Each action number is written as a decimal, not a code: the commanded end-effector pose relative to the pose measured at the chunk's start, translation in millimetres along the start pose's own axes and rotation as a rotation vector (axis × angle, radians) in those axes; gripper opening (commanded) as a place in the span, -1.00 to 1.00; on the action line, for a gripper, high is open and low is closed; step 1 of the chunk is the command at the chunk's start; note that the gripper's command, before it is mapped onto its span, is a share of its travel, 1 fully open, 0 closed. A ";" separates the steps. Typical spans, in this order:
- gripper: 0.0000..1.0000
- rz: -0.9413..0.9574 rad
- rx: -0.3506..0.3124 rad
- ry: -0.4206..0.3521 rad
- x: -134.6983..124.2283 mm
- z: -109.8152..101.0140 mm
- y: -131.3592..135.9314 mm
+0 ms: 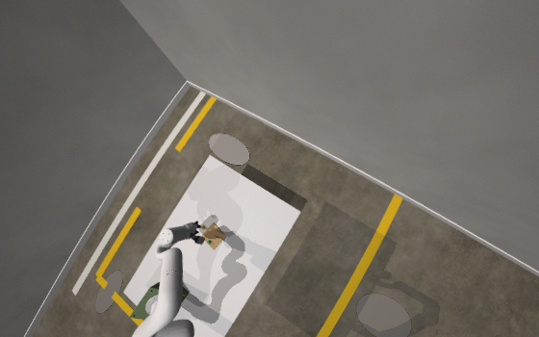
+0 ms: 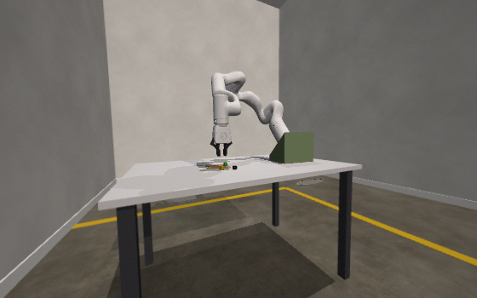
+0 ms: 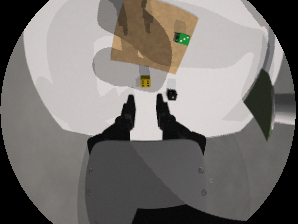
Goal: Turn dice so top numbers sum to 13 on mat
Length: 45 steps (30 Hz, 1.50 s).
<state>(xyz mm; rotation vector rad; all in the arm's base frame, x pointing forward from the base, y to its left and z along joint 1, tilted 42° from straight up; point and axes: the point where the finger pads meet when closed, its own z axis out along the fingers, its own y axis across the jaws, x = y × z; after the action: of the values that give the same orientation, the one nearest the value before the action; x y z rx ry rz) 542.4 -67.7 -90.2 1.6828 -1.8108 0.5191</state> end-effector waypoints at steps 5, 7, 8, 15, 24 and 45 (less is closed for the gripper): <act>-0.28 0.001 0.002 0.000 -0.1 -0.9 -0.8; -0.28 0.001 0.002 0.000 -0.1 -0.9 -0.8; -0.28 0.001 0.002 0.000 -0.1 -0.9 -0.8; -0.28 0.001 0.002 0.000 -0.1 -0.9 -0.8; -0.28 0.001 0.002 0.000 -0.1 -0.9 -0.8; -0.28 0.001 0.002 0.000 -0.1 8.7 -0.7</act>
<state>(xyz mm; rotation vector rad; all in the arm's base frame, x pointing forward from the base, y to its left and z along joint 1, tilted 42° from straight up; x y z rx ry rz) 541.3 -71.7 -94.9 1.6826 -1.8110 0.5196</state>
